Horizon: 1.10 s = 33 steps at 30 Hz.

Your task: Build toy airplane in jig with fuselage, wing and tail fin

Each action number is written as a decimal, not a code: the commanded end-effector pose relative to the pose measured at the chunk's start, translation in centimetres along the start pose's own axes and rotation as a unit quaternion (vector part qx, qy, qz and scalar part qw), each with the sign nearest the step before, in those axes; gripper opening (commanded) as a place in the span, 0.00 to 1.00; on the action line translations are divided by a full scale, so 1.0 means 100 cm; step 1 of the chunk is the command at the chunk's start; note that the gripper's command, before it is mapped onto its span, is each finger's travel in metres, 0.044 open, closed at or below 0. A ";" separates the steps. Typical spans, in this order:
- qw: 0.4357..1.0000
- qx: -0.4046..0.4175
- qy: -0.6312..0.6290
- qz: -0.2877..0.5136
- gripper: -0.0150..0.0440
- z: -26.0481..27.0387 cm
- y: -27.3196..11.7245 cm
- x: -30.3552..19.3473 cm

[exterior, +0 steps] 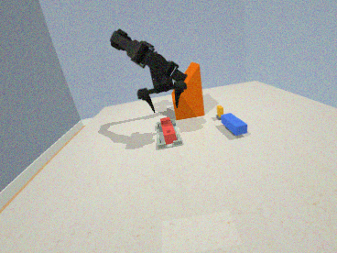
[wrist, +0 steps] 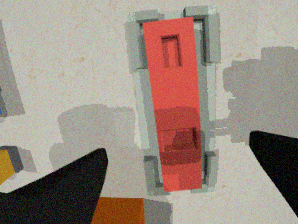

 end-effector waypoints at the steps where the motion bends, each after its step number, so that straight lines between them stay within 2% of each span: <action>1: 1.000 -0.005 0.004 -0.003 1.00 0.001 -0.025 -0.001; 11: 1.000 -0.002 -0.007 -0.005 1.00 0.016 -0.020 0.013; 20: 1.000 0.009 -0.007 -0.008 1.00 0.122 -0.025 0.072; 28: 1.000 0.001 -0.004 -0.006 1.00 0.237 -0.014 0.085; 33: 1.000 0.000 -0.004 -0.006 1.00 0.246 -0.012 0.084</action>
Point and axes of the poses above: the point midway between the two fingers, 35 mm back from their tips, its own y axis out along the fingers, its own z axis across the jaws, x = y × z, the point moved 4 cm from there along -y, back along the fingers
